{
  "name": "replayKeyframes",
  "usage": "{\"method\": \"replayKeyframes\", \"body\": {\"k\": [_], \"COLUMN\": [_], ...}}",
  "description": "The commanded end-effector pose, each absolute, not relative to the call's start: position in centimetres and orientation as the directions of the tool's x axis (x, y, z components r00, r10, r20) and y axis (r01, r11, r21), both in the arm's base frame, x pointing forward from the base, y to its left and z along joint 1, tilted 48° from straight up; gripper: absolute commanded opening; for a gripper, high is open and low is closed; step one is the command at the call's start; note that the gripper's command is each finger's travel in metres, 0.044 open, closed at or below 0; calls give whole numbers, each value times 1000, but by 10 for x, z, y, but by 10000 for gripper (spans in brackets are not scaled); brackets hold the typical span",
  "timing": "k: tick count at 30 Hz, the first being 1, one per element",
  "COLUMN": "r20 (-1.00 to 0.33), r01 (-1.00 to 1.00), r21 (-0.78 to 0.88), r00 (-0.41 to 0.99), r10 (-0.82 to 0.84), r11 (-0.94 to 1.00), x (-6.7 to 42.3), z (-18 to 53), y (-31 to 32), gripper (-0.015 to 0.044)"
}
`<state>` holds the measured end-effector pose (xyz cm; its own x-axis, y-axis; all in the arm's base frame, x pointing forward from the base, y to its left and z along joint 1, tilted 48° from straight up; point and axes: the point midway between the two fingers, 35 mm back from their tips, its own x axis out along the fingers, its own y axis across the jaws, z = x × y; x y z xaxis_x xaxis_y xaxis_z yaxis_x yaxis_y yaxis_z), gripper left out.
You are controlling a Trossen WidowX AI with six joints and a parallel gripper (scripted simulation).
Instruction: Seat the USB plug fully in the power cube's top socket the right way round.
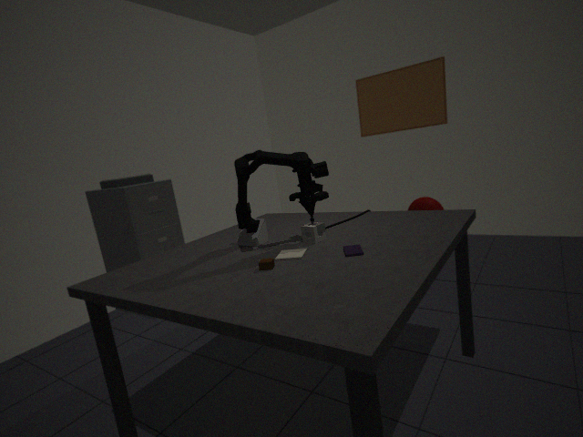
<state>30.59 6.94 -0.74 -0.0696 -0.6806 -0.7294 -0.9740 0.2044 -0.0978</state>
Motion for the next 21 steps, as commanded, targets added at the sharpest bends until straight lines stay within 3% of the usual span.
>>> {"method": "replayKeyframes", "body": {"k": [1,21], "r20": [-728,-728], "r01": [-975,-975], "r21": [-94,-94], "r00": [-72,-72], "r10": [-681,-681], "r11": [203,203], "x": [305,305], "z": [-8,-10], "y": [68,66], "gripper": [0,0]}}
